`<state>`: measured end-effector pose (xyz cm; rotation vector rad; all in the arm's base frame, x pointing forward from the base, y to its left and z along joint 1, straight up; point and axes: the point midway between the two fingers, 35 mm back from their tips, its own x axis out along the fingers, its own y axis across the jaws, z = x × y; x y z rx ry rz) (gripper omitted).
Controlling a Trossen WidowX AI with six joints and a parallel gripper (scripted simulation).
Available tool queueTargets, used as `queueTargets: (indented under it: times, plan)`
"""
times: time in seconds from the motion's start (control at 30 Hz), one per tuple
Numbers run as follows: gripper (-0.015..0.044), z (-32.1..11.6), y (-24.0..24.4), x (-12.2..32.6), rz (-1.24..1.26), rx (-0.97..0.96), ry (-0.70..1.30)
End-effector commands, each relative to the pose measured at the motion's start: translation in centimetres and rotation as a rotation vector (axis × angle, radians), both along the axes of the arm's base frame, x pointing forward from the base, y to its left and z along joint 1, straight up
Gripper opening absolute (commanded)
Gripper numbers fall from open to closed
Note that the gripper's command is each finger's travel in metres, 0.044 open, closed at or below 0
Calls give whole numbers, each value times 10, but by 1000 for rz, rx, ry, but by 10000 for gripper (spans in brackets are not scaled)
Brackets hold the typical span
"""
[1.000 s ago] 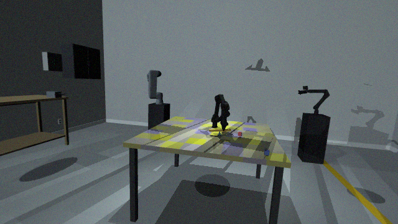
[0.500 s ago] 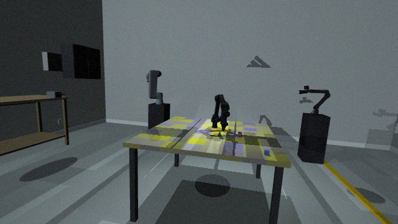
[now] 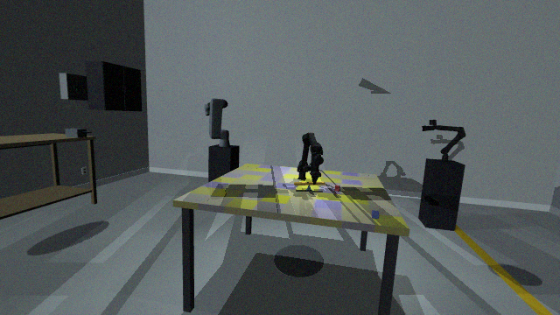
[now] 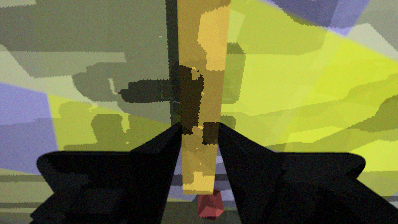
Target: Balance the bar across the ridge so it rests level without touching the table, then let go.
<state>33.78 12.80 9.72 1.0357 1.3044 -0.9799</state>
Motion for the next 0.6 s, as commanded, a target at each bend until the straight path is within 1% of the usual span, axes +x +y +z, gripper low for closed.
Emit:
queueTargets:
  times: [0.0,0.57]
  plan:
    - [0,-1,0,0,-1,-2,-1]
    - [0,-3,0,0,-1,-2,-1]
